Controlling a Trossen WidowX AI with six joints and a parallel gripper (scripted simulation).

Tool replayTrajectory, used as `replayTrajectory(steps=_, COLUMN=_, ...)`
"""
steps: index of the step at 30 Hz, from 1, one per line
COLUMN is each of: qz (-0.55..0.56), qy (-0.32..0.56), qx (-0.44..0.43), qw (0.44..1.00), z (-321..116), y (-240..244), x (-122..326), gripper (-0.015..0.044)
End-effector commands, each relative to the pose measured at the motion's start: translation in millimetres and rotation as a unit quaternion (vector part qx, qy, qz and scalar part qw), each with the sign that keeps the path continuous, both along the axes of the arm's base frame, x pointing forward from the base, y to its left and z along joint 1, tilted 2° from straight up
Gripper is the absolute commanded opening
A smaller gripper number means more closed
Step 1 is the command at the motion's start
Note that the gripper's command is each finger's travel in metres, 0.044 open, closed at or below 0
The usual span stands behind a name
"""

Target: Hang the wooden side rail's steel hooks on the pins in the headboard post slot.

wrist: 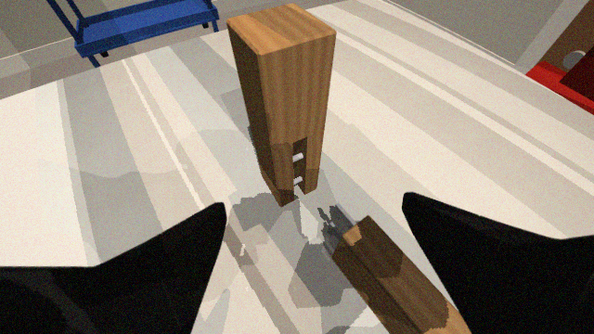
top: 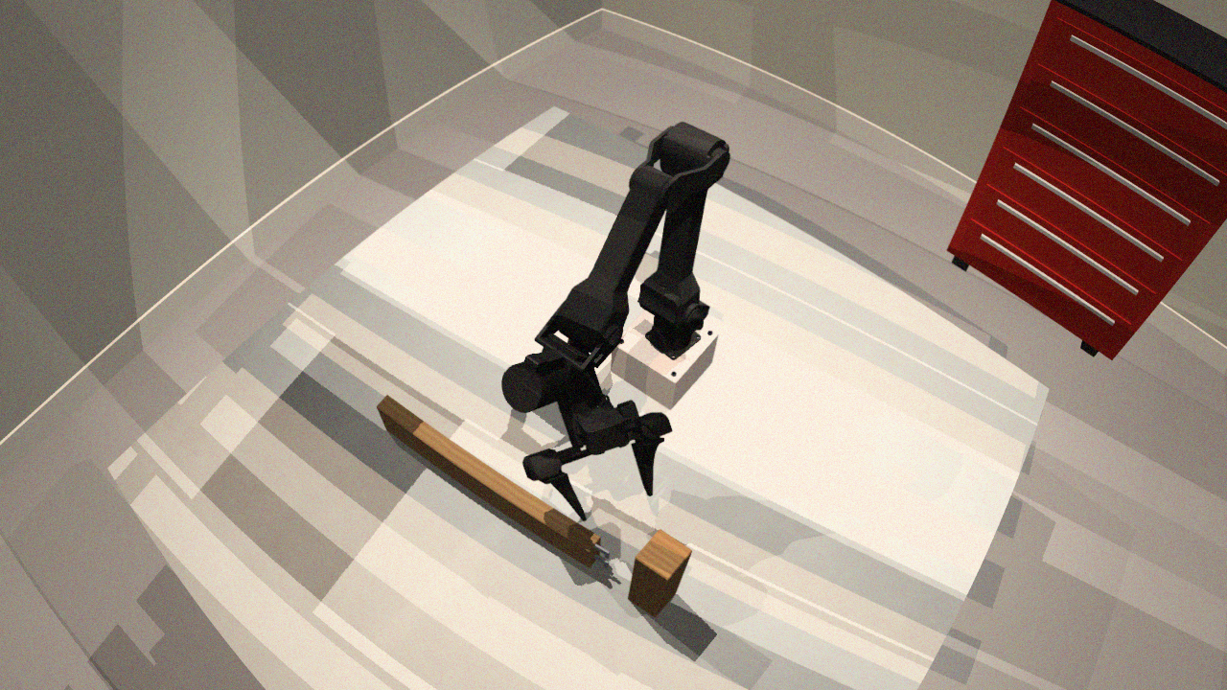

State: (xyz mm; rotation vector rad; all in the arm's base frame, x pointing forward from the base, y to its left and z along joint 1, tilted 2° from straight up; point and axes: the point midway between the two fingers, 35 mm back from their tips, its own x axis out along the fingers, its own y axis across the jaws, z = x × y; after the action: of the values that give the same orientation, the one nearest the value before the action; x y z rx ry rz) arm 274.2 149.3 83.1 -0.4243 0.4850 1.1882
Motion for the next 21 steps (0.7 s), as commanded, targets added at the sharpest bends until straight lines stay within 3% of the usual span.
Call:
replayTrajectory(steps=1, qz=0.004, qy=-0.003, qx=0.001, qw=1.0, z=0, y=0, x=0, gripper=0.044)
replayTrajectory(steps=10, qz=-0.002, qy=0.004, qx=0.001, qw=1.0, z=0, y=0, x=1, gripper=0.044)
replayTrajectory(steps=15, qz=-0.156, qy=0.19, qx=-0.003, qw=0.969, z=-2, y=-5, x=21, gripper=0.044)
replayTrajectory(steps=21, qz=-0.383, qy=0.386, qx=-0.01, qw=0.839, z=-3, y=-15, x=43, gripper=0.044)
